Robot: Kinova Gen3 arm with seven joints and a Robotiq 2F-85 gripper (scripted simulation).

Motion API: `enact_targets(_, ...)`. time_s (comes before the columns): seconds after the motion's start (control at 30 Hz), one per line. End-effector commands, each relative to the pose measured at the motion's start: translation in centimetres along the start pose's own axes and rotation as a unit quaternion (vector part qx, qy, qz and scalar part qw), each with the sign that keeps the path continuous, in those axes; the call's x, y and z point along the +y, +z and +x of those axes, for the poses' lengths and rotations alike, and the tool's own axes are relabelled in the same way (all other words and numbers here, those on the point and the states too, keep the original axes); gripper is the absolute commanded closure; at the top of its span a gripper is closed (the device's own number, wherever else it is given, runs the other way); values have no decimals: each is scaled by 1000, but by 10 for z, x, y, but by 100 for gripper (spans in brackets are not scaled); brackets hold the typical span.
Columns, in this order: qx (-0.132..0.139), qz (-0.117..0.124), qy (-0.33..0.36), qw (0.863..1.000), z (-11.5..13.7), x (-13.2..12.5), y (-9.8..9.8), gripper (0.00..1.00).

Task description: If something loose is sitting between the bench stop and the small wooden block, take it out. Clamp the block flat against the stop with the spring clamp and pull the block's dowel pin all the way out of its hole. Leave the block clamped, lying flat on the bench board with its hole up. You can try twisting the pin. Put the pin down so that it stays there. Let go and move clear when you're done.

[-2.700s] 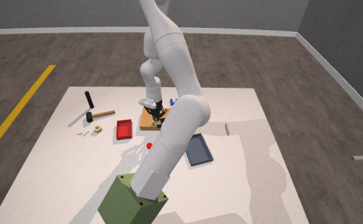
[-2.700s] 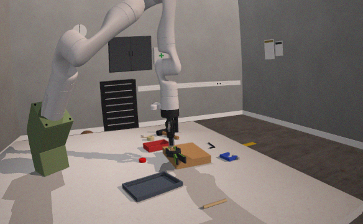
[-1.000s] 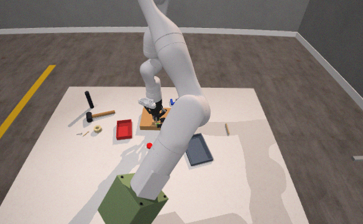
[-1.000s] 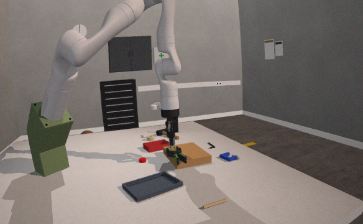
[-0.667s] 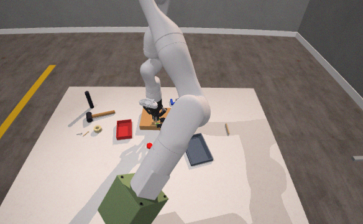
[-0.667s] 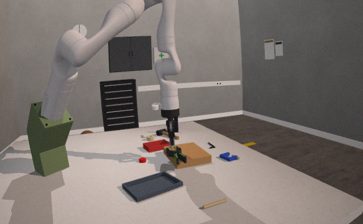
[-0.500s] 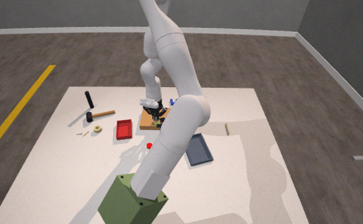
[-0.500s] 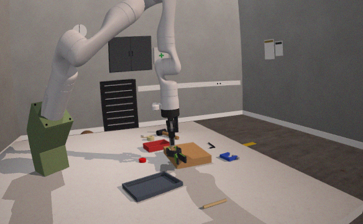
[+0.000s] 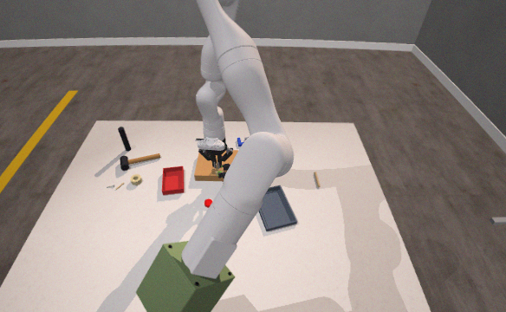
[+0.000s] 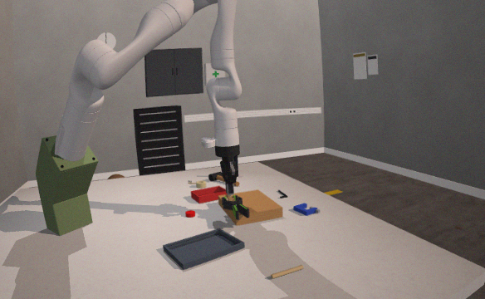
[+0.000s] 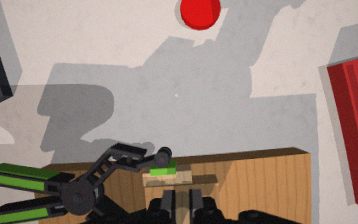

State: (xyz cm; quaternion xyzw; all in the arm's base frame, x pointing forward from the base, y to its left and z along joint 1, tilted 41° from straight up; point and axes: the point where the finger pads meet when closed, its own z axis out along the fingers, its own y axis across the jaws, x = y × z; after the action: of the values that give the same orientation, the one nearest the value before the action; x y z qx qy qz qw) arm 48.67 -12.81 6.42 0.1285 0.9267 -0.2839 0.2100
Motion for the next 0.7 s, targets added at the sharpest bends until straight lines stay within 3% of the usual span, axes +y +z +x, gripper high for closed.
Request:
enact_targets(0.0, 2, 0, -18, 1000, 1, 0, -1, 90)
enact_targets(0.67, 2, -1, -138, 990, 1, 0, -1, 90)
